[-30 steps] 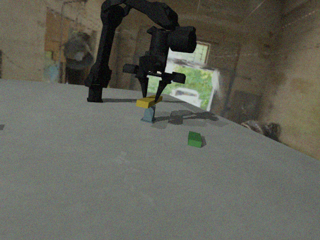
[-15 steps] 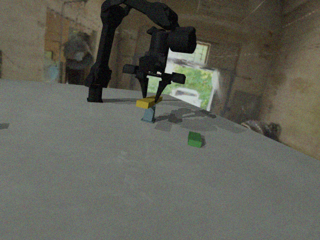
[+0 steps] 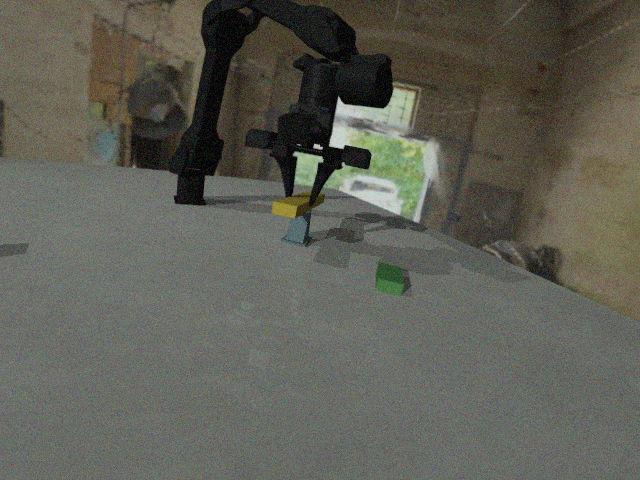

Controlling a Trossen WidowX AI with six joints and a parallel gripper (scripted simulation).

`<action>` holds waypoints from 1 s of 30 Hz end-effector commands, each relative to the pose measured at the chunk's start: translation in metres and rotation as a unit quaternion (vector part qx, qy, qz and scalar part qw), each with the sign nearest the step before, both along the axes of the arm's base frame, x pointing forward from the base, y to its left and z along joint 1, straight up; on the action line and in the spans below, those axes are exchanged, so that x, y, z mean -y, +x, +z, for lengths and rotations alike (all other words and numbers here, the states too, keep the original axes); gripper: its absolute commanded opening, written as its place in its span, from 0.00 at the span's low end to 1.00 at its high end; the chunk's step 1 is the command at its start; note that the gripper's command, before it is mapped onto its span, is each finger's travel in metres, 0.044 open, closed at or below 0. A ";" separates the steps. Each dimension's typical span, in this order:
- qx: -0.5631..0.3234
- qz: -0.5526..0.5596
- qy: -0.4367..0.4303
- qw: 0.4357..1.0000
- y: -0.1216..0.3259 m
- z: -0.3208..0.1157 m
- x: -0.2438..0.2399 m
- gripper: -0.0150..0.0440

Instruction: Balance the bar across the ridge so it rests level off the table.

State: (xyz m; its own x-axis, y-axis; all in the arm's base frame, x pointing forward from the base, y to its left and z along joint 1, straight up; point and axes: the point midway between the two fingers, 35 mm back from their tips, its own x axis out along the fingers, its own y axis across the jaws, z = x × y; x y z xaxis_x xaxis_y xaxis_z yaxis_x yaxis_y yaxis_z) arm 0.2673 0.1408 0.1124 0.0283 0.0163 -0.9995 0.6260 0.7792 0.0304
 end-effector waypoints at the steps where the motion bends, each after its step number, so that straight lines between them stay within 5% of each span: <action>1: 0.000 -0.001 -0.001 1.000 0.000 -0.001 0.000 0.25; 30: 0.000 -0.001 -0.001 1.000 0.000 -0.004 0.000 0.25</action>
State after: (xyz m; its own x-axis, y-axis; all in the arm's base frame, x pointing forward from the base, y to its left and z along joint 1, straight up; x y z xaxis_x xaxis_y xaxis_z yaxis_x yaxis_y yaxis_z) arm 0.2672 0.1409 0.1099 0.0283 0.0163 -0.9995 0.6258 0.7794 0.0304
